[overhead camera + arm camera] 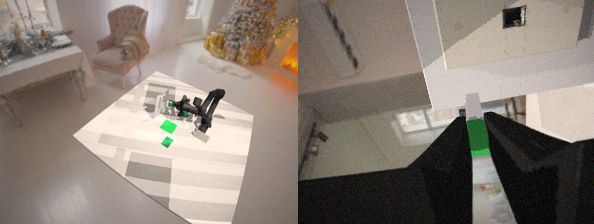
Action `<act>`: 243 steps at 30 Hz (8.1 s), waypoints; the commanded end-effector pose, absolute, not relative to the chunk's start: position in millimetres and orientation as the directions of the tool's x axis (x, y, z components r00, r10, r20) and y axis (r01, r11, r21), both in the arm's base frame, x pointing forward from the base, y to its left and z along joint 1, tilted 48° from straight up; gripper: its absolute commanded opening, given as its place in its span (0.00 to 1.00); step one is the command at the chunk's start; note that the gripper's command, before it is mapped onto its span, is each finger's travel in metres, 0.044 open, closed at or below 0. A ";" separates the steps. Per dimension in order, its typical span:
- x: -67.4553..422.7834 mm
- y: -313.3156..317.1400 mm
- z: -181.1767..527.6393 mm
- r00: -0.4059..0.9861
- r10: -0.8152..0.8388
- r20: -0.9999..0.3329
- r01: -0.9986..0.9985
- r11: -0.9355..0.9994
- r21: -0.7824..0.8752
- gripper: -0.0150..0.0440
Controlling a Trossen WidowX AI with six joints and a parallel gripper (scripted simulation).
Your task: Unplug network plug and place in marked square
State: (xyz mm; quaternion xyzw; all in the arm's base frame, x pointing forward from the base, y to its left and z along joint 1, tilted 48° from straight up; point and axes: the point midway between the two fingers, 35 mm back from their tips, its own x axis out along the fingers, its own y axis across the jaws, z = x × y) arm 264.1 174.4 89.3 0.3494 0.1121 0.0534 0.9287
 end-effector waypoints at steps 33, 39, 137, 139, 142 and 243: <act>267.0 159.6 -3.4 0.801 -0.124 -0.586 0.455 0.761 0.462 0.25; 263.1 151.9 -12.6 0.755 -0.192 -0.626 0.526 0.748 0.405 0.25; 254.0 73.3 -62.7 0.591 -0.442 -0.675 0.724 0.659 0.202 0.43; 254.0 73.3 -62.7 0.591 -0.442 -0.675 0.724 0.659 0.202 0.52; 254.0 73.3 -62.7 0.591 -0.442 -0.675 0.724 0.659 0.202 0.52; 225.1 178.3 29.7 0.578 -0.438 -0.688 0.725 0.664 0.186 0.52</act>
